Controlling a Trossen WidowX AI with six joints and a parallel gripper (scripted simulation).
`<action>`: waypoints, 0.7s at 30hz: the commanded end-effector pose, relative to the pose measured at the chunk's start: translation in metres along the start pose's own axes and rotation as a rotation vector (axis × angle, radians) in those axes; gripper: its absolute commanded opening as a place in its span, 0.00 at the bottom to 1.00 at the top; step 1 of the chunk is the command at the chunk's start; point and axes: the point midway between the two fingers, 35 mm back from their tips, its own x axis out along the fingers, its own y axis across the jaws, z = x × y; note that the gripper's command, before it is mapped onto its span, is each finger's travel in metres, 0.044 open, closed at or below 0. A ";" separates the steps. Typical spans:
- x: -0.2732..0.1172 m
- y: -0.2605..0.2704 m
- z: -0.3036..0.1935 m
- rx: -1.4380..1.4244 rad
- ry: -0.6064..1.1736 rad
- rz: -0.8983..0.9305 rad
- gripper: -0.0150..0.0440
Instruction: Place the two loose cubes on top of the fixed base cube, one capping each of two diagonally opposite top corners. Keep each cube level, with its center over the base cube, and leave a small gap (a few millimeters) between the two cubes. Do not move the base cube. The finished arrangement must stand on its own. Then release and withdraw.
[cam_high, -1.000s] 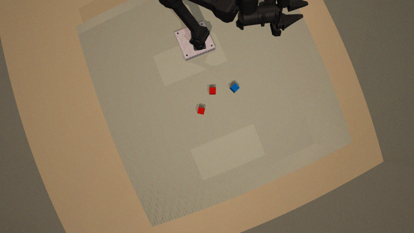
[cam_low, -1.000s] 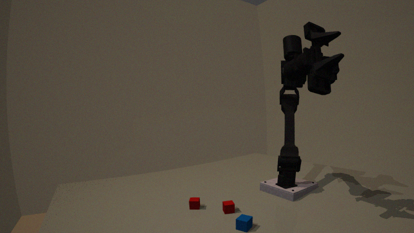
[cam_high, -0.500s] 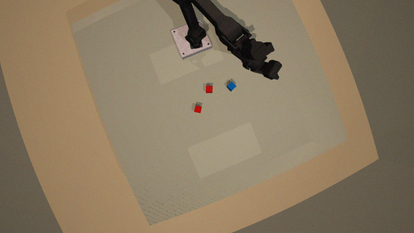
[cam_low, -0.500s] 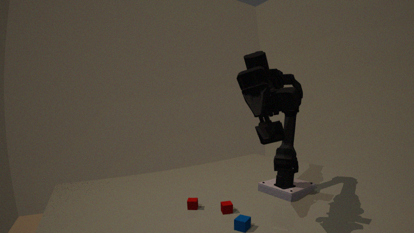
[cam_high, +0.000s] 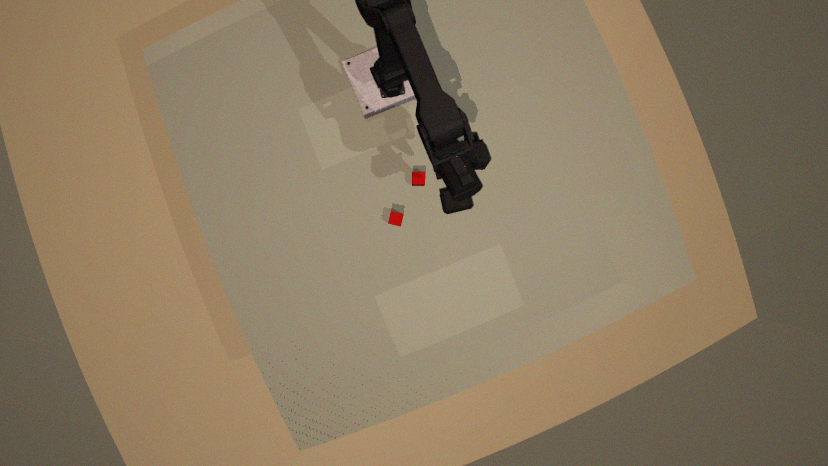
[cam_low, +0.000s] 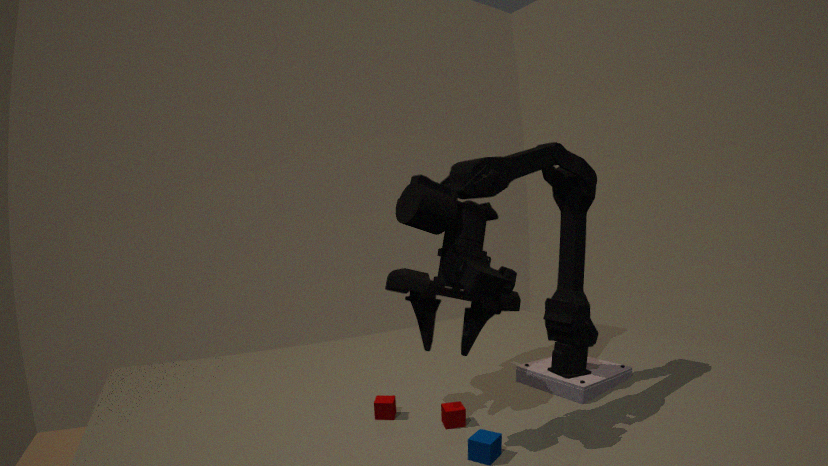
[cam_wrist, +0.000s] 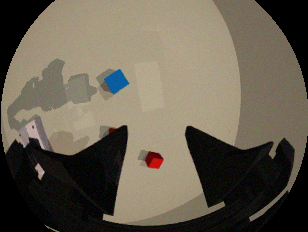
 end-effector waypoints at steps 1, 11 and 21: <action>0.005 0.031 -0.057 0.189 0.169 0.232 0.70; 0.004 0.036 -0.064 0.214 0.191 0.266 0.70; 0.062 0.053 -0.074 0.214 0.191 0.266 0.70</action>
